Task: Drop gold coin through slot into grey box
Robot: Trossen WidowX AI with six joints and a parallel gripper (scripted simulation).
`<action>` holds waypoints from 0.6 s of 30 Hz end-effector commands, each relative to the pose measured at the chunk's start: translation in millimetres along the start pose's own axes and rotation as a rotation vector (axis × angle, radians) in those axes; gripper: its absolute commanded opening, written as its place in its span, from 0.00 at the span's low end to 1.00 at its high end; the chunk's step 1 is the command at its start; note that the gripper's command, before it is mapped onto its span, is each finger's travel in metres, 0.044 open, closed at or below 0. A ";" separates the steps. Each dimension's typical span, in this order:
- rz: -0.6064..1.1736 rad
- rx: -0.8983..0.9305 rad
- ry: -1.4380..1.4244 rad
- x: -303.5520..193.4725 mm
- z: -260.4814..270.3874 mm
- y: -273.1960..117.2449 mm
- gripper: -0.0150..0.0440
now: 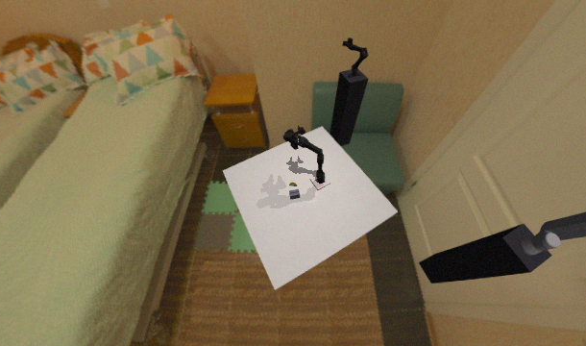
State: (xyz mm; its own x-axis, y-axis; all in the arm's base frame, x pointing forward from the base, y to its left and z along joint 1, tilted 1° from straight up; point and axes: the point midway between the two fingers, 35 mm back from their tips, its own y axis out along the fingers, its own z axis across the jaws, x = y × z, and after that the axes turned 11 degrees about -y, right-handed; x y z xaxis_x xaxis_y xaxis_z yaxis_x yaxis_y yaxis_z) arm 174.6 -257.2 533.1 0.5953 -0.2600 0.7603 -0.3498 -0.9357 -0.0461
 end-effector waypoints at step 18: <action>0.001 0.798 -0.382 -80.1 218.0 -69.3 0.53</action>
State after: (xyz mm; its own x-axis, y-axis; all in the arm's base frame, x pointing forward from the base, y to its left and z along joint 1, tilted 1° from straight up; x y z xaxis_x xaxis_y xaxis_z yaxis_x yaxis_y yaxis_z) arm 296.3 -239.0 370.9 0.8205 -0.1817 0.5420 0.1325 -0.8619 -0.4895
